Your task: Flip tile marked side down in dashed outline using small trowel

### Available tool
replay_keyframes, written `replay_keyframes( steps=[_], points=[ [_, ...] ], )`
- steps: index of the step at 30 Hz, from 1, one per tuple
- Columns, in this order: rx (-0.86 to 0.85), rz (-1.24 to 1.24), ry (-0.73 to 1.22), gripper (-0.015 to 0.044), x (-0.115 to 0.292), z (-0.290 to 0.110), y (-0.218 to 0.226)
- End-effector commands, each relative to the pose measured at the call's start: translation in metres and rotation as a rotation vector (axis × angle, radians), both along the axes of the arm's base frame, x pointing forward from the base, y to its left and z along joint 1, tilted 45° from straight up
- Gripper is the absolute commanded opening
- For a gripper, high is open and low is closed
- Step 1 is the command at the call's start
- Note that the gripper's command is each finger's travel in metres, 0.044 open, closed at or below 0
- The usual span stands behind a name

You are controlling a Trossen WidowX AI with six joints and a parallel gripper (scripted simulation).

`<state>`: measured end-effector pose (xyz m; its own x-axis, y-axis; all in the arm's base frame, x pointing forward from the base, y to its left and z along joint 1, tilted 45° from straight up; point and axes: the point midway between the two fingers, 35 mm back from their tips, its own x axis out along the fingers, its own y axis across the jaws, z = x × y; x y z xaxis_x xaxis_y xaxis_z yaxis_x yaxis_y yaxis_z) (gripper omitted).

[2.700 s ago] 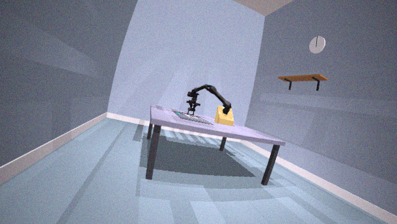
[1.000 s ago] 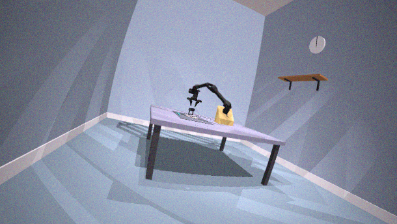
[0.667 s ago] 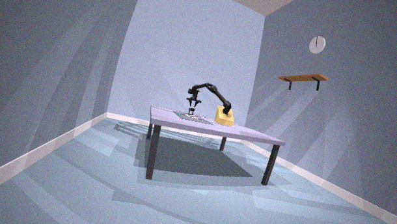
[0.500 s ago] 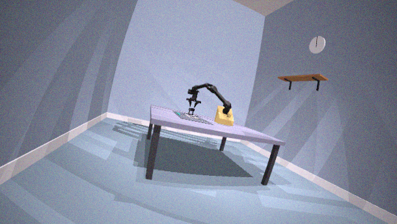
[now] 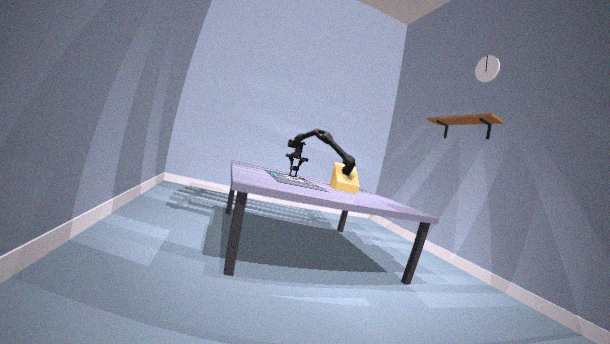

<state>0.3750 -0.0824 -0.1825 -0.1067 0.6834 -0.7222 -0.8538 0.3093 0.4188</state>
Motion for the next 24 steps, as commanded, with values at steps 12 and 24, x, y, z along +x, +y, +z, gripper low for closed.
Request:
replay_keyframes(
  steps=[12,24],
  points=[
    [0.006,-0.002,0.006,0.013,-0.0028,-0.0064,0.0076],
    [0.006,-0.002,0.006,0.013,-0.0028,-0.0064,0.0076]
  ],
)
